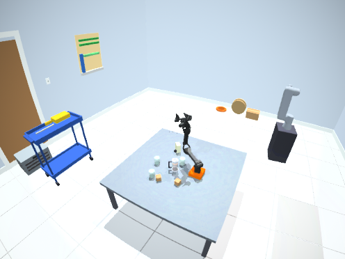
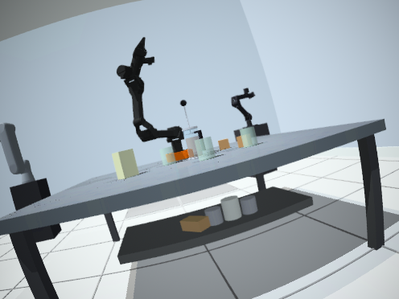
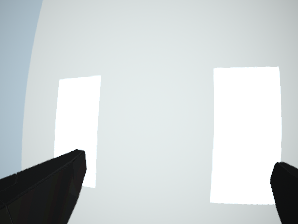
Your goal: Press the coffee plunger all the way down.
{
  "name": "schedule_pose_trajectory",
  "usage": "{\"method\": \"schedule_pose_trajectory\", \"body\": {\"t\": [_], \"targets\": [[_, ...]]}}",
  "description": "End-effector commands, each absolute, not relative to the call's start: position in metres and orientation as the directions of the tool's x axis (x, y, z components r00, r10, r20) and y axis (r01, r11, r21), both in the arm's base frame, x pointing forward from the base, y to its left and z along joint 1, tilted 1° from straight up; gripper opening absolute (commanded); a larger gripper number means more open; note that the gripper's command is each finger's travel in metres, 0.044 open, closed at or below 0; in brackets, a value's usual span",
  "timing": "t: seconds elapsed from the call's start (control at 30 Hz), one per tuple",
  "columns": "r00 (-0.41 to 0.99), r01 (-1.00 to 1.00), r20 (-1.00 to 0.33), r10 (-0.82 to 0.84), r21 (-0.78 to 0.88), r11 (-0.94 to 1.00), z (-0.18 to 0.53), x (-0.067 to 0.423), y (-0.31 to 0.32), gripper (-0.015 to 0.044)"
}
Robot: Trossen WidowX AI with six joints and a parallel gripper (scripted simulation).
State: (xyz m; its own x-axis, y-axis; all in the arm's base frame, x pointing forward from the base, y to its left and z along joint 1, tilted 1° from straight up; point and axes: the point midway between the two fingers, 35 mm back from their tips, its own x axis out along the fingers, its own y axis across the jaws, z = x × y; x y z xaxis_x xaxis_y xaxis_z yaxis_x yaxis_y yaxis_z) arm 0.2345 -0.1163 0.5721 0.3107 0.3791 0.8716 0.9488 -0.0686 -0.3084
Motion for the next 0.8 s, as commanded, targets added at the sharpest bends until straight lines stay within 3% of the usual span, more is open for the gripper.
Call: {"method": "schedule_pose_trajectory", "body": {"t": [0.0,0.33,0.53,0.67,0.77], "targets": [[0.309,0.95,0.872,0.38,-0.302,-0.08,0.573,0.232,-0.116,0.0426],[0.235,0.864,0.86,0.453,0.029,-0.503,0.591,0.141,-0.097,0.044],[0.237,0.455,0.803,0.548,0.407,-0.792,0.589,0.077,-0.064,0.044],[0.279,0.106,0.733,0.62,0.618,-0.779,0.58,0.052,-0.031,0.044],[0.345,-0.046,0.671,0.656,0.71,-0.703,0.569,0.048,-0.006,0.044]]}}
